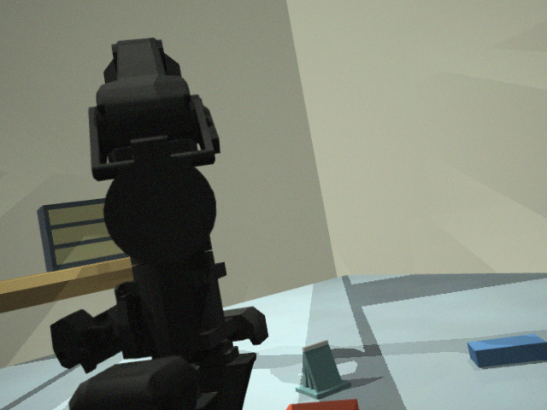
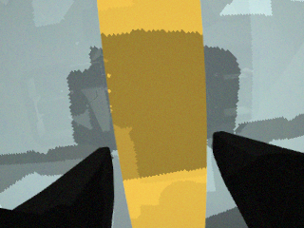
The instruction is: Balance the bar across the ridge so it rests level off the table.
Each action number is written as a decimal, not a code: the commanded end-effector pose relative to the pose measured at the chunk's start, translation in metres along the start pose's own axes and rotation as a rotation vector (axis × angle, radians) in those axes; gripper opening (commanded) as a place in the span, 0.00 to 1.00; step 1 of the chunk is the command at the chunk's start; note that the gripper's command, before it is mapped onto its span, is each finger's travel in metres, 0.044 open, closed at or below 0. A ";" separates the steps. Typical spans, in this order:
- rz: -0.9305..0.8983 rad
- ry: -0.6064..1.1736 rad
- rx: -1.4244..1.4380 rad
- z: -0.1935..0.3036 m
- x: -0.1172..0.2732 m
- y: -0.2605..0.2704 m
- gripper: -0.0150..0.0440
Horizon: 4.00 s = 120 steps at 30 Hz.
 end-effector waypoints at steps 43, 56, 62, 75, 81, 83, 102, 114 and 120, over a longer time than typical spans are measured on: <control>-0.003 -0.004 -0.004 0.001 0.089 0.001 0.25; -0.002 -0.004 0.295 0.007 0.097 -0.009 0.25; -0.001 -0.004 0.533 0.011 0.098 -0.016 0.25; 0.000 -0.003 1.051 0.020 0.100 -0.031 0.25; 0.001 -0.002 1.290 0.024 0.101 -0.038 0.25; 0.001 -0.002 1.370 0.025 0.101 -0.040 0.25; 0.001 0.001 2.126 0.039 0.101 -0.059 0.25; 0.000 0.003 2.604 0.048 0.101 -0.071 0.25; -0.001 0.005 2.843 0.054 0.100 -0.078 0.25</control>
Point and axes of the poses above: the point midway between the two fingers, 35 mm back from their tips, its own x axis back along the fingers, its own y axis across the jaws, z = x × y, the point moved 5 cm from there along x, back along the fingers, and after that the axes turned 10 degrees about x, right-handed, at the moved point
